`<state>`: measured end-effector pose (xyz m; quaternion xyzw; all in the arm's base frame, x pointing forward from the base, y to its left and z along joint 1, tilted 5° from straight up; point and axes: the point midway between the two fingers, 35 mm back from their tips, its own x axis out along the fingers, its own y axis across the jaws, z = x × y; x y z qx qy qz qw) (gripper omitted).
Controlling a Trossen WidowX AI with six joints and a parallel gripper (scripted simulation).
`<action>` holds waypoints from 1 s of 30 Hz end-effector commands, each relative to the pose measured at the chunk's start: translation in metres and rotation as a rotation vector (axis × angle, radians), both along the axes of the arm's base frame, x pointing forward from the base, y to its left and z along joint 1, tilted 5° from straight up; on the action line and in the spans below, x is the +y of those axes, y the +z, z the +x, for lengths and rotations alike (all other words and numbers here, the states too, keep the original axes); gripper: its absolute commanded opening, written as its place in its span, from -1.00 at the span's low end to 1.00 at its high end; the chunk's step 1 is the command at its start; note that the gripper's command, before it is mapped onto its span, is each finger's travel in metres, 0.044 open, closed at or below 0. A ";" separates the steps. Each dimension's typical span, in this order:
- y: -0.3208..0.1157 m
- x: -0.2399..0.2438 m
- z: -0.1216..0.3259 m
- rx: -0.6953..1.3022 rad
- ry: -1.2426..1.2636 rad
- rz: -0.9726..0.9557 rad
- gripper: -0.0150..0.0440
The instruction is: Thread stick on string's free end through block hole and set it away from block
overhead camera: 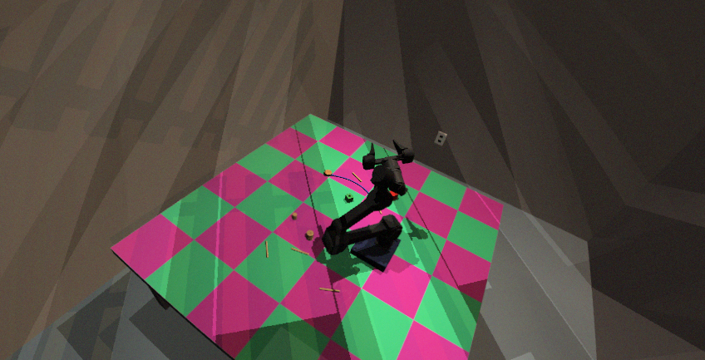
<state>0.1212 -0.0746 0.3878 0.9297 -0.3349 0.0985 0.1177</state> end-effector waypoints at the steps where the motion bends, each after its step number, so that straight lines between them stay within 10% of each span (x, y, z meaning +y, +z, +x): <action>1: 0.000 0.000 0.000 0.000 0.000 0.000 0.95; 15: -0.014 -0.090 0.004 -0.410 0.234 0.755 1.00; 30: -0.187 -0.121 0.125 -0.249 -0.184 1.903 1.00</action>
